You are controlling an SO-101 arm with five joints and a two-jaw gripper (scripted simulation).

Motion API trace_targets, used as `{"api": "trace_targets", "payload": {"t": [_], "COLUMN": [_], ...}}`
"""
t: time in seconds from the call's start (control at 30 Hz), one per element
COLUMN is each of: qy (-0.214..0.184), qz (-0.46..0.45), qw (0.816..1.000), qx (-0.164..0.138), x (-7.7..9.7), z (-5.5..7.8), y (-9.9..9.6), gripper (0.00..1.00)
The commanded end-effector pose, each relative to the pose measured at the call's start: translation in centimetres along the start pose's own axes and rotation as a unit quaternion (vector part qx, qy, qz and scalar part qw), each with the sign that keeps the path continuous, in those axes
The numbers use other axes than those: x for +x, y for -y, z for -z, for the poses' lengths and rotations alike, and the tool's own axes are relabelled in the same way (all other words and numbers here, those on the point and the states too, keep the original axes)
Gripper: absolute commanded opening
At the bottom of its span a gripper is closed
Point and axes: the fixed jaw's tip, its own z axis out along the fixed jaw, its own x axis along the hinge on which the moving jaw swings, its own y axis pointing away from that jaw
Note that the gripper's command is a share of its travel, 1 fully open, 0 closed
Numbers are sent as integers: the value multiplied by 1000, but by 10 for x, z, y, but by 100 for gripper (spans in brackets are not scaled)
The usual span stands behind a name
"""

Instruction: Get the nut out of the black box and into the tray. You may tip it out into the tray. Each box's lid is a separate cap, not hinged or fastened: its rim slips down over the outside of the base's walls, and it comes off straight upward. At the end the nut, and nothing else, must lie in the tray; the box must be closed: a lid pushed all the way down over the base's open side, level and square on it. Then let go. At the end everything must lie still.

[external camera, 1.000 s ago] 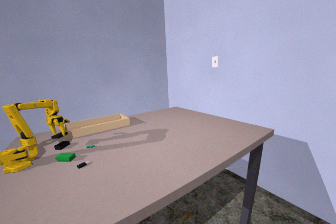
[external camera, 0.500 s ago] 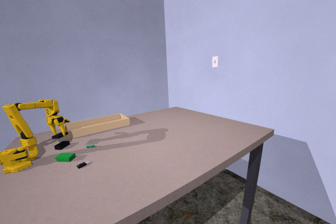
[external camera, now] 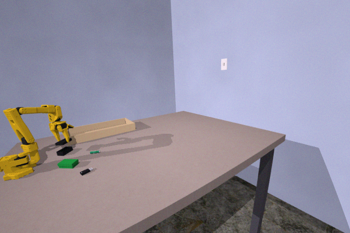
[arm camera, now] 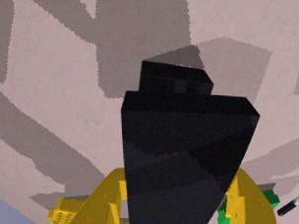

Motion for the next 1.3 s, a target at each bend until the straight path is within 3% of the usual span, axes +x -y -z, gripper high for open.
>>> {"api": "trace_targets", "payload": {"t": [0.0,0.67,1.27], "qy": [13,13,13], "qz": [0,0,0], "qw": [1000,1000,1000], "qx": [3,3,3], "x": [-4,-4,-4], "z": [-2,-19,-22], "y": [-1,-1,-1], "gripper": [21,21,21]}}
